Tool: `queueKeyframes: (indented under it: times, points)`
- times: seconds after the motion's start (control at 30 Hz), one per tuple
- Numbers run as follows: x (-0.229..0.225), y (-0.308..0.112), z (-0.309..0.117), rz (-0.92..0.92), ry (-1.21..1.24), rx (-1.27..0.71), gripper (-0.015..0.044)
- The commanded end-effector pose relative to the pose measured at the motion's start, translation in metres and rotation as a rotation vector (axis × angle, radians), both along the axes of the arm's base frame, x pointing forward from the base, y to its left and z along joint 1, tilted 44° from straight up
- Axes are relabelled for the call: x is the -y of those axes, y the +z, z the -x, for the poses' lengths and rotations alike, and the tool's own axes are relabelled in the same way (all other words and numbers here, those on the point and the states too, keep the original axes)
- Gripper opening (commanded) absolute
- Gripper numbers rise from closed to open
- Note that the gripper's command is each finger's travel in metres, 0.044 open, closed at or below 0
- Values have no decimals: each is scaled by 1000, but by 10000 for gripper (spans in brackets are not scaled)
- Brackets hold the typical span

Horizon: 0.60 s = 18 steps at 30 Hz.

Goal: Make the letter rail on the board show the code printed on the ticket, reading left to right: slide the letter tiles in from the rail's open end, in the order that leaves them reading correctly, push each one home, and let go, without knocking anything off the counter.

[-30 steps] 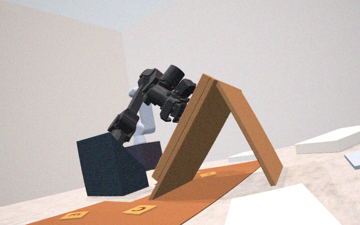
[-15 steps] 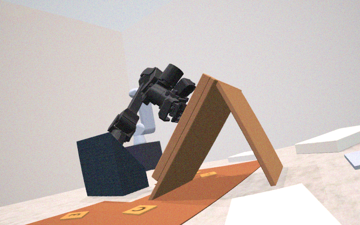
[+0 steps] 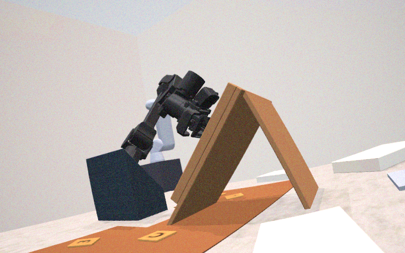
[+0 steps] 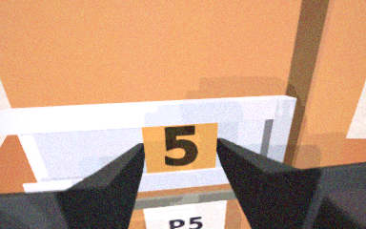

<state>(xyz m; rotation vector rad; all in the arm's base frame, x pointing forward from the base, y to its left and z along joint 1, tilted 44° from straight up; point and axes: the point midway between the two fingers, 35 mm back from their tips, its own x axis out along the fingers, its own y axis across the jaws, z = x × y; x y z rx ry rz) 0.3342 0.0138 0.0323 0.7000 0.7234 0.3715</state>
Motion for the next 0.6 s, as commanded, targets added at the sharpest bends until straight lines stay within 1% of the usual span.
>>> queueKeyframes:
  times: [0.0, 0.57]
  points:
    - [1, -3, 0, -1, 6, 0, 0]
    - [8, -10, -1, 0, 6, 0, 0]
